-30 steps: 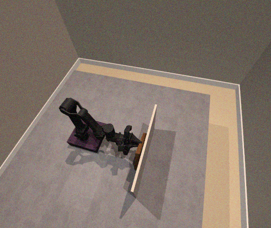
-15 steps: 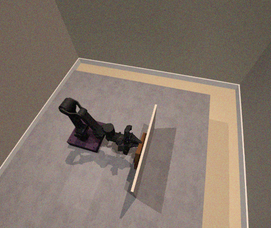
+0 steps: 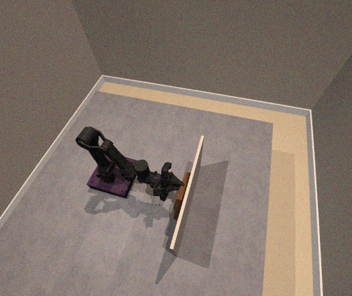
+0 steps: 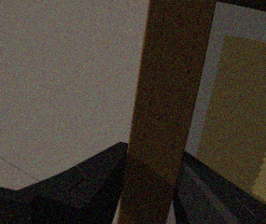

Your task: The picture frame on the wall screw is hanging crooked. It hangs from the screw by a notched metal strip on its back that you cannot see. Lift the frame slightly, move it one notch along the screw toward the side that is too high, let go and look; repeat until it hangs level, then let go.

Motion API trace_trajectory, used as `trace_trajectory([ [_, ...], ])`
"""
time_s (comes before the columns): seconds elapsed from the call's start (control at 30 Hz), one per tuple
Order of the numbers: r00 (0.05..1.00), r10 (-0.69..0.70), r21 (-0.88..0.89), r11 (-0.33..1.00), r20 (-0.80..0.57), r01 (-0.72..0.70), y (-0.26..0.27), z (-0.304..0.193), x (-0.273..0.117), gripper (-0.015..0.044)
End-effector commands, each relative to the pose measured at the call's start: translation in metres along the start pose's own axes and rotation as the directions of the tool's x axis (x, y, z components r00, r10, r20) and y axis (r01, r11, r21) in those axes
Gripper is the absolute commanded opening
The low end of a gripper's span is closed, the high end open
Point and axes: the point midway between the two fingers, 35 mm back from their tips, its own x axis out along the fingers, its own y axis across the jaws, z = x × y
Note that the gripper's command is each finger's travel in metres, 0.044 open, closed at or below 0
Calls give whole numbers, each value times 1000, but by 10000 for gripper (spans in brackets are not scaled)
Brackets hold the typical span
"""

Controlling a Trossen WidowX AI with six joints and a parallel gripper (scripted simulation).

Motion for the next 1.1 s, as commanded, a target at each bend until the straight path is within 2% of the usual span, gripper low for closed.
trace_trajectory([
  [0.0, 1000, 7, -2, 1000, -1, -7, 2, 0, 0, 0],
  [1.07, 1000, 7, -2, 1000, -1, -7, 6, 0, 0, 0],
])
